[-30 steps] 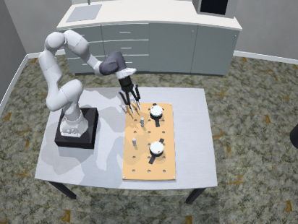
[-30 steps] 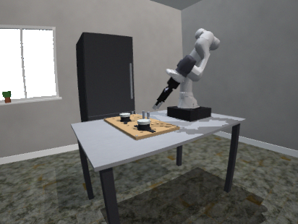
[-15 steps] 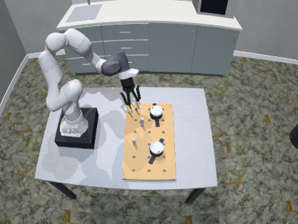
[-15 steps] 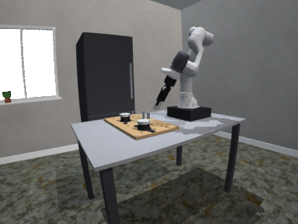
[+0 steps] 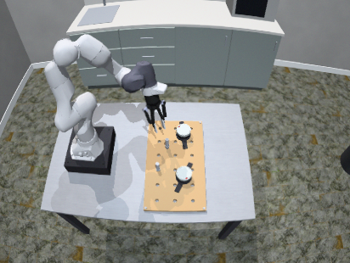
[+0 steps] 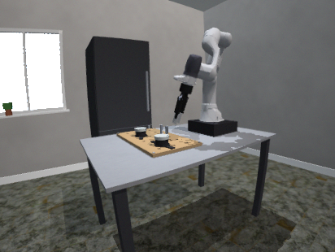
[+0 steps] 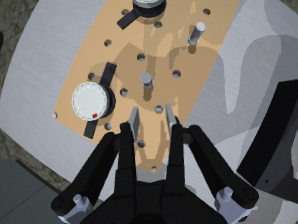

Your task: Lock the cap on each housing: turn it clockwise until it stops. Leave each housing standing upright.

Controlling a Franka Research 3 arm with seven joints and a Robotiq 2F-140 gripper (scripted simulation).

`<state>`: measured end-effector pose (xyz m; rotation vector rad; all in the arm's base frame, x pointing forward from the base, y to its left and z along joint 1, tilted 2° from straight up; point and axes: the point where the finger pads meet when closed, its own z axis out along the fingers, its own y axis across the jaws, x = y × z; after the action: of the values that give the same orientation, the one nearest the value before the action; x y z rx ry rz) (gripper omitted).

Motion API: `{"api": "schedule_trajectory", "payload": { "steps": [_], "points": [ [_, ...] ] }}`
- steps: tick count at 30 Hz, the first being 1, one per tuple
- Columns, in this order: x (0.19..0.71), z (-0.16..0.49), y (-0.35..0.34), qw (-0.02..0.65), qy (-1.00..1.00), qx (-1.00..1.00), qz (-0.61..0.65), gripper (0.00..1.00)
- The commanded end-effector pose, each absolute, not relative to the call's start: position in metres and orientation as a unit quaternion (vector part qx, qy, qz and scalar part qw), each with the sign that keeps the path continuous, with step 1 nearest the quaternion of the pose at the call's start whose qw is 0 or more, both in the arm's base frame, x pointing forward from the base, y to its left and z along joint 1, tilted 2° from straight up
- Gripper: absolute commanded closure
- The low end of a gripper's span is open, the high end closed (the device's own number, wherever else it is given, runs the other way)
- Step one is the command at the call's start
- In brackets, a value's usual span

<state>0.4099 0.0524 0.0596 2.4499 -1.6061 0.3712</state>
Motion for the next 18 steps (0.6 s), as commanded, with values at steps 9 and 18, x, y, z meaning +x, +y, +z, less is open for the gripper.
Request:
{"api": "schedule_trajectory", "payload": {
  "steps": [9,18],
  "points": [
    [0.4074,0.0583,0.0525,0.066,-0.525,0.847,0.054,0.64],
    [0.4105,0.06,0.0537,0.014,-0.528,0.849,-0.009,0.64]
  ]
}}
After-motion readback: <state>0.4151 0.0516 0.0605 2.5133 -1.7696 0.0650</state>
